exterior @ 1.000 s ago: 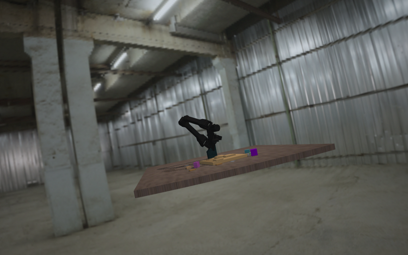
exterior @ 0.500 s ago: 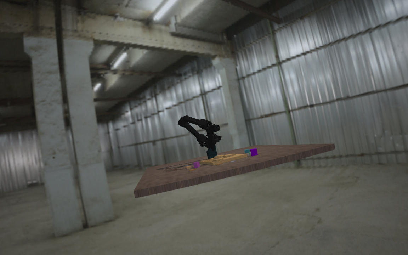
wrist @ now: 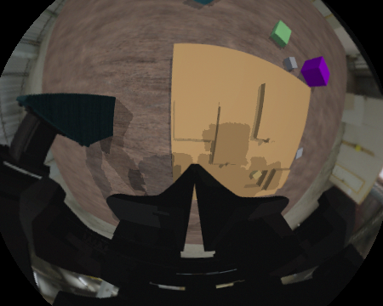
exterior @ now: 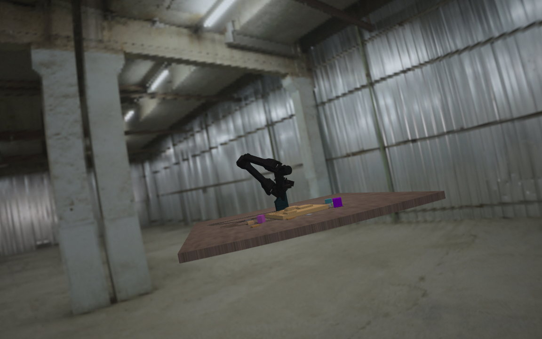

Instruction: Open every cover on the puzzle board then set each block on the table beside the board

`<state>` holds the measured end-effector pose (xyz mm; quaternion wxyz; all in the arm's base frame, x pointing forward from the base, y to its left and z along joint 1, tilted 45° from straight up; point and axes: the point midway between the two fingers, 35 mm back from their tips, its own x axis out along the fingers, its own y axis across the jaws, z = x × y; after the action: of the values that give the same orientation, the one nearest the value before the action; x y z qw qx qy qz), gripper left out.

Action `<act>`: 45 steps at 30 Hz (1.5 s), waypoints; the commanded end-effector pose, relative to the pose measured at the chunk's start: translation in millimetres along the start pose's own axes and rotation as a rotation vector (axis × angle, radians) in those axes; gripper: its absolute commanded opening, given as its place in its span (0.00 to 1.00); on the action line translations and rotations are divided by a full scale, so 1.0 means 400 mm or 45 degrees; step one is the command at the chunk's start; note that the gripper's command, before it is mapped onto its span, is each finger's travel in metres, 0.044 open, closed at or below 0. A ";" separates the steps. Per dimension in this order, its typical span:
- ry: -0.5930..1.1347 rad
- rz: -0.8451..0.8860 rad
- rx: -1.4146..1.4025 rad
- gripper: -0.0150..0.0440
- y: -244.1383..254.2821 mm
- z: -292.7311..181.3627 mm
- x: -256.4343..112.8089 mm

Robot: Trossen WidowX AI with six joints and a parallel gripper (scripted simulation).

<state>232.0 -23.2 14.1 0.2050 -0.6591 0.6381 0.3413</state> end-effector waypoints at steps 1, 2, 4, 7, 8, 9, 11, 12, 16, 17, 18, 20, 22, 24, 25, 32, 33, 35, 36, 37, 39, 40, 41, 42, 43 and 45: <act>-0.006 -0.003 -0.002 0.25 -0.001 0.002 0.002; -0.006 -0.003 -0.002 0.25 -0.001 0.002 0.003; -0.006 -0.003 -0.002 0.25 -0.002 0.002 0.008; -0.006 -0.003 -0.002 0.25 -0.003 0.002 0.015; -0.007 -0.003 -0.002 0.25 -0.003 0.002 0.018; -0.007 -0.004 -0.002 0.25 -0.003 0.002 0.020; -0.007 -0.004 -0.002 0.25 -0.004 0.003 0.025; -0.007 -0.004 -0.002 0.25 -0.004 0.003 0.028; -0.007 -0.004 -0.002 0.25 -0.005 0.003 0.038; -0.007 -0.004 -0.002 0.25 -0.005 0.003 0.040; -0.007 -0.004 -0.002 0.25 -0.005 0.003 0.043; -0.007 -0.004 -0.002 0.25 -0.005 0.003 0.048; -0.007 -0.004 -0.002 0.25 -0.006 0.003 0.053; -0.007 -0.004 -0.002 0.25 -0.006 0.004 0.058; -0.007 -0.004 -0.002 0.25 -0.006 0.004 0.060; -0.007 -0.004 -0.002 0.25 -0.006 0.004 0.078; -0.007 -0.004 -0.002 0.25 -0.006 0.004 0.080; -0.007 -0.004 -0.002 0.25 -0.006 0.004 0.085; -0.007 -0.004 -0.002 0.25 -0.006 0.004 0.088; -0.007 -0.004 -0.002 0.25 -0.006 0.004 0.090; -0.006 -0.004 -0.002 0.25 -0.006 0.004 0.095; -0.006 -0.004 -0.002 0.25 -0.006 0.004 0.098; -0.006 -0.004 -0.002 0.25 -0.006 0.004 0.100; -0.006 -0.004 -0.002 0.25 -0.006 0.004 0.103; -0.006 -0.004 -0.002 0.25 -0.005 0.004 0.105; -0.005 -0.004 -0.002 0.25 -0.005 0.004 0.110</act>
<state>232.4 -50.2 -15.8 0.2096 -0.6586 0.6364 0.3424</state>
